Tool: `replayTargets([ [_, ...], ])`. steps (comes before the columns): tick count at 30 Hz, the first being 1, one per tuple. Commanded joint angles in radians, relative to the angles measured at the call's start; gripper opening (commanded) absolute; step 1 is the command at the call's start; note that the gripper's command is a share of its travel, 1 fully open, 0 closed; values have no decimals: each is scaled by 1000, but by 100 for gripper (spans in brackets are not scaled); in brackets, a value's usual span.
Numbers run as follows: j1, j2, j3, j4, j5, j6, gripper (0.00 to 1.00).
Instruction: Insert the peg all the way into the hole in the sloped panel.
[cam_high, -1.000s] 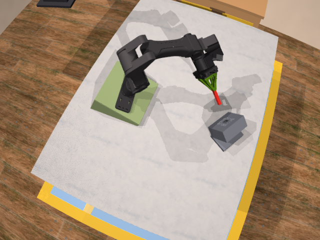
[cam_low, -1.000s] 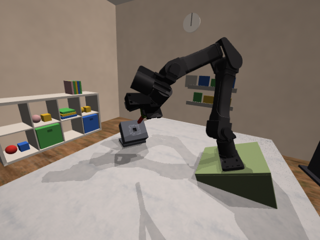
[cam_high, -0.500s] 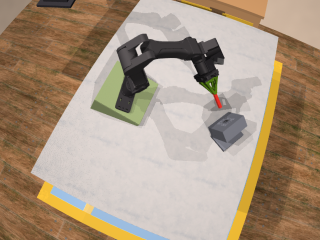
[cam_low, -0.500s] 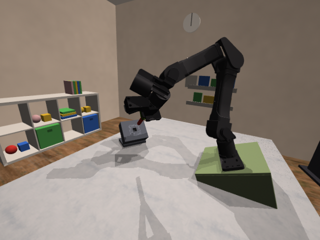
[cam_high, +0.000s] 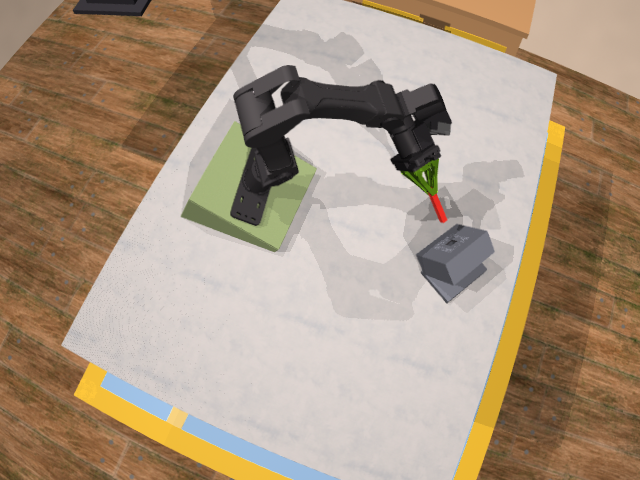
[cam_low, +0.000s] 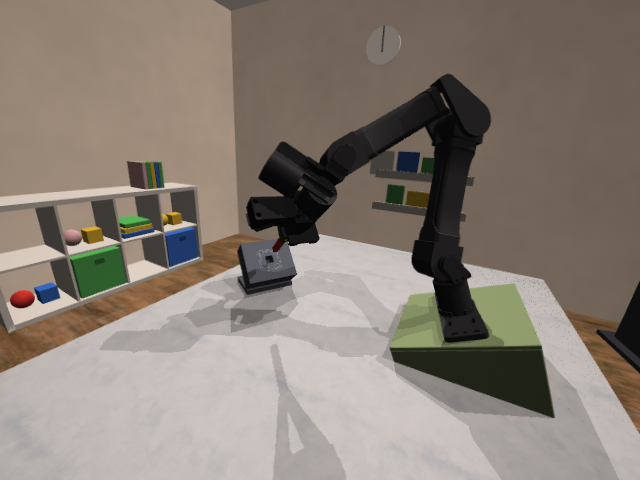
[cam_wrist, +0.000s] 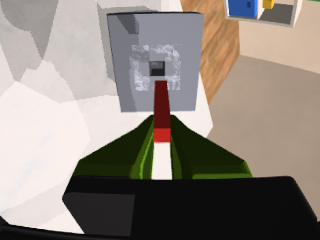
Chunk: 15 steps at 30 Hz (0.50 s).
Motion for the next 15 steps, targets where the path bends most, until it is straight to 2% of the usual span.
replayTargets([
  [1,-20,8,-29,58,-17,-32,0],
  [10,-65,28,-55,146,-52,-83,0],
  [15,-71,30,-59,161,-58,-91,0],
])
